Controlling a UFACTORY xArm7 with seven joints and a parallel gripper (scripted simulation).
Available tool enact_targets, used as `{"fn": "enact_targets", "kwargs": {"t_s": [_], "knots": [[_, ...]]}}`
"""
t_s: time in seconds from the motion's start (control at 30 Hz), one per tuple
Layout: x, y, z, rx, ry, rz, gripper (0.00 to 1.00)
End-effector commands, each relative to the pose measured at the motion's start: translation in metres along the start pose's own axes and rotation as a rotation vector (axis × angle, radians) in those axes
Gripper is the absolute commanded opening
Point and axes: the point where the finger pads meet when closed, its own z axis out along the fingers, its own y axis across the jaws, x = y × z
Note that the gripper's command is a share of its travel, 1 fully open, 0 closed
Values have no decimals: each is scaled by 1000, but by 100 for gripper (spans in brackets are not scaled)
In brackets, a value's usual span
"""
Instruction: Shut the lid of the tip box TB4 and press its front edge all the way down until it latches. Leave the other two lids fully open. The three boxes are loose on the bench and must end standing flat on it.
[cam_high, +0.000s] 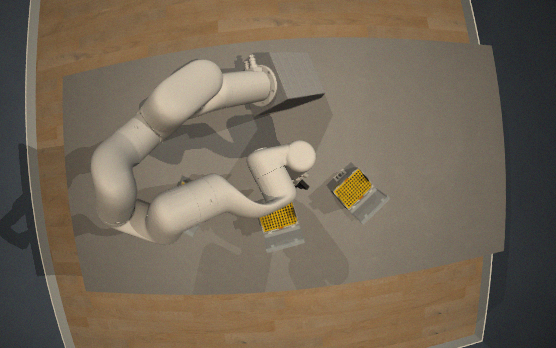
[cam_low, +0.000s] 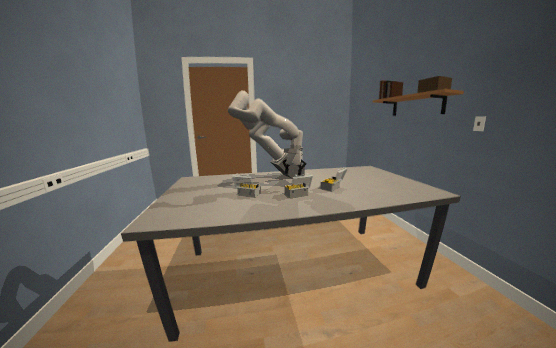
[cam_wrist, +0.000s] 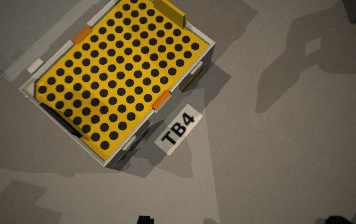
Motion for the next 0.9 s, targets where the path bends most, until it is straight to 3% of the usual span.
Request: {"fn": "enact_targets", "kwargs": {"t_s": [0.0,0.43,0.83,0.87], "knots": [[9,0,-33,-1,-2,0,100],[23,-1,-84,-1,-2,0,100],[23,-1,-84,-1,-2,0,100],[23,-1,-84,-1,-2,0,0]]}}
